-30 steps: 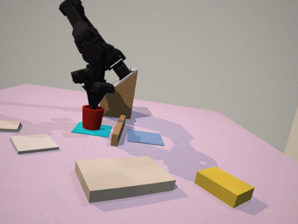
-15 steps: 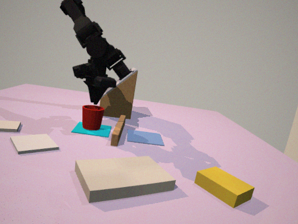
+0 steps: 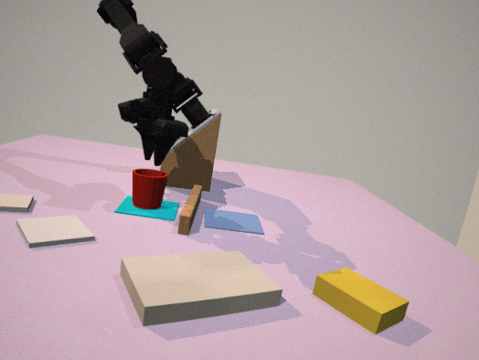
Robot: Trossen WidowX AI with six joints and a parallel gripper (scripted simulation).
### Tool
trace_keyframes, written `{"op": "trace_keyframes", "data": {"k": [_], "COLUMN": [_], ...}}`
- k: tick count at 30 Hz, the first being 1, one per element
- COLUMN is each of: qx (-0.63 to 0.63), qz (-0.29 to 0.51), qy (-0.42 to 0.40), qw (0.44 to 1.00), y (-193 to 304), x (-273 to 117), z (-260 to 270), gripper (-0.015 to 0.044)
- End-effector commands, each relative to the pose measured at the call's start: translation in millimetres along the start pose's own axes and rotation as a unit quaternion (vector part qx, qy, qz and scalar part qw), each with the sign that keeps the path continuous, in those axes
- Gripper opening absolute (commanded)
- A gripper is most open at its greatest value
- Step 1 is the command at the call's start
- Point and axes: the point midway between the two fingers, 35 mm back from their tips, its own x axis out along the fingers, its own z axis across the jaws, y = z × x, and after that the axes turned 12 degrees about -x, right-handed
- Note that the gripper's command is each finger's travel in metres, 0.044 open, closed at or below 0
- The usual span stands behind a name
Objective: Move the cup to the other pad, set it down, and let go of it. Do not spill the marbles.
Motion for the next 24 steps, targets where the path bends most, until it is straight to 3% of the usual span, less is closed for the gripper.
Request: {"op": "trace_keyframes", "data": {"k": [1,4,18,24], "qx": [-0.001,0.000,0.003,0.003], "qz": [0.000,0.000,-0.002,-0.003], "qy": [0.000,-0.001,-0.002,-0.002], "qw": [1.000,1.000,1.000,1.000], "y": [0.0,0.0,4.0,5.9], "x": [-0.5,-6.4,-59.2,-64.3], "z": [0.2,1.0,2.4,2.6], "gripper": [0.0364,0.0440,0.0440,0.0440]}}
